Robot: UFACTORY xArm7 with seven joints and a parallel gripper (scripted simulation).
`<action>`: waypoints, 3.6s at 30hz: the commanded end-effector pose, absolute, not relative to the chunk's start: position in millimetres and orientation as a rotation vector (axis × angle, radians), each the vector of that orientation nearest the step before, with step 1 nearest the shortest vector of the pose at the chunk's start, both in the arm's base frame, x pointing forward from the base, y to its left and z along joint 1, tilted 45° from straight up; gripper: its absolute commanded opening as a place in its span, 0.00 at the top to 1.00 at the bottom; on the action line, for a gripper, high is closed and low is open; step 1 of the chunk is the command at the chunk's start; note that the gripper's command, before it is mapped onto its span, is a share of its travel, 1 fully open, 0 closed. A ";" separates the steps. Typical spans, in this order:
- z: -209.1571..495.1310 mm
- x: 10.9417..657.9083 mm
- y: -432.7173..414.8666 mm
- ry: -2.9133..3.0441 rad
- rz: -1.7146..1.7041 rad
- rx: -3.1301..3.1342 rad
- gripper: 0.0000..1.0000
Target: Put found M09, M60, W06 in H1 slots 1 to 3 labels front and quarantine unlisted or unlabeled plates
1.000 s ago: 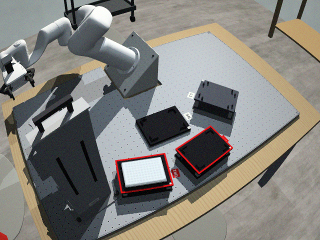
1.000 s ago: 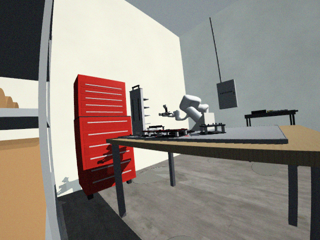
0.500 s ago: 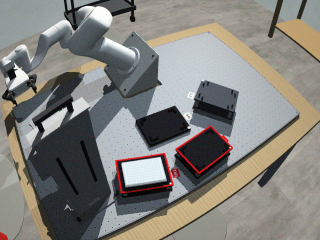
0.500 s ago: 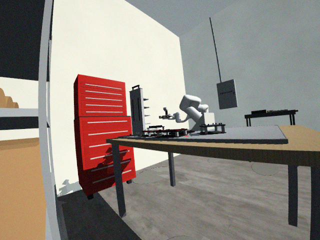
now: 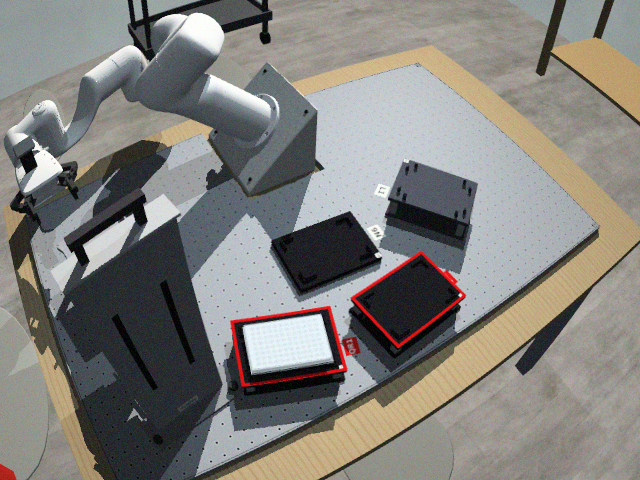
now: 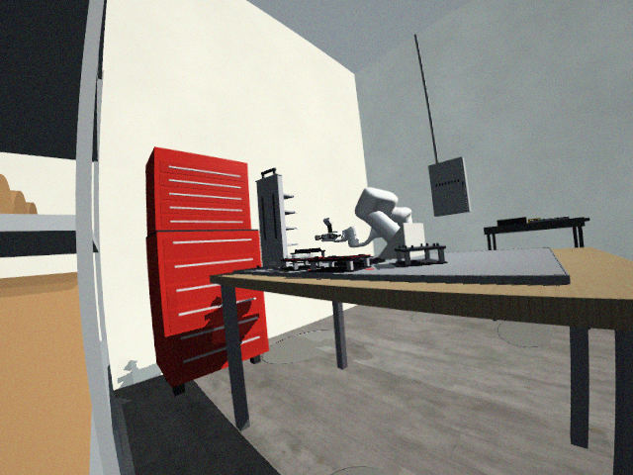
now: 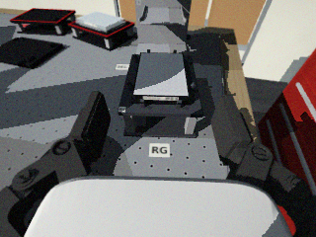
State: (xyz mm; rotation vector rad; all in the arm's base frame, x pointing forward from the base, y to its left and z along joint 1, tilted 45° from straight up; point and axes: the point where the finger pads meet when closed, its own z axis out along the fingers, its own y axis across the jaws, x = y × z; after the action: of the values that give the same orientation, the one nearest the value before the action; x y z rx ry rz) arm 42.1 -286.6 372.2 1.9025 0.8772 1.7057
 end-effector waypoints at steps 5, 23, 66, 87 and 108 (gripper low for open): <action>357.2 41.0 -301.8 0.878 1.703 1.901 0.00; 335.0 39.8 -323.9 0.879 1.703 1.901 0.00; 329.9 74.3 -320.7 0.879 1.704 1.901 0.00; 325.4 105.6 -317.8 0.879 1.704 1.901 0.00; 324.1 114.1 -317.0 0.879 1.704 1.900 0.00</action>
State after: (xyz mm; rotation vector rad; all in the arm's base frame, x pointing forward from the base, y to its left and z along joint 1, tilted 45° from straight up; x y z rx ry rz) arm 111.8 -317.7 324.0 1.8998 0.8768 1.7075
